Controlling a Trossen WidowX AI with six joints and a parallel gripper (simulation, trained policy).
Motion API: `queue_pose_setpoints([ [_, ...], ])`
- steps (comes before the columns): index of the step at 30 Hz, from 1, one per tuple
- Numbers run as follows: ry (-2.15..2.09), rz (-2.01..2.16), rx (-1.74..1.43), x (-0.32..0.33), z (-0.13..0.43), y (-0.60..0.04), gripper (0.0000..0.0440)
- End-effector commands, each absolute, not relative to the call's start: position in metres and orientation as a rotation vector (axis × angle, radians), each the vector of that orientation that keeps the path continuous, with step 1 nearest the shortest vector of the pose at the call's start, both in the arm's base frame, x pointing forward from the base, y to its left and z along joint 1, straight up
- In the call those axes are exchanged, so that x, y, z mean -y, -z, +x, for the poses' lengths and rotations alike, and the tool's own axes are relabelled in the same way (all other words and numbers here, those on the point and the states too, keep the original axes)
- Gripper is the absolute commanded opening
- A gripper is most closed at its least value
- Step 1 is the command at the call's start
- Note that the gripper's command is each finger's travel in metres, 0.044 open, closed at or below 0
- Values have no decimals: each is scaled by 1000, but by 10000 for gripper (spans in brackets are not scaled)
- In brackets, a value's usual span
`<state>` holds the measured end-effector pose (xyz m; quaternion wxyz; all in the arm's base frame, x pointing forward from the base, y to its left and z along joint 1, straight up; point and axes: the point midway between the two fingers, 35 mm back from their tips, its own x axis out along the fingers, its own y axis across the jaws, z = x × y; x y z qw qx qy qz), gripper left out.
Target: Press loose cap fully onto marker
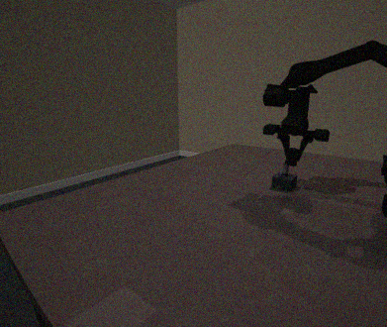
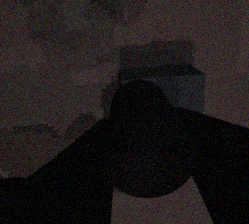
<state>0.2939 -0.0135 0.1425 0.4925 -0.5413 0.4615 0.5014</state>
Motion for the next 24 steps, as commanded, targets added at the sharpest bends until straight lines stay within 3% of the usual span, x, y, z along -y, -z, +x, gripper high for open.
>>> queue_pose_setpoints([
  [1, -1200, -1306, -1114, 19, 300, -153, 114],
  [24, -1188, -1208, -1184, 46, 319, -157, 97],
])
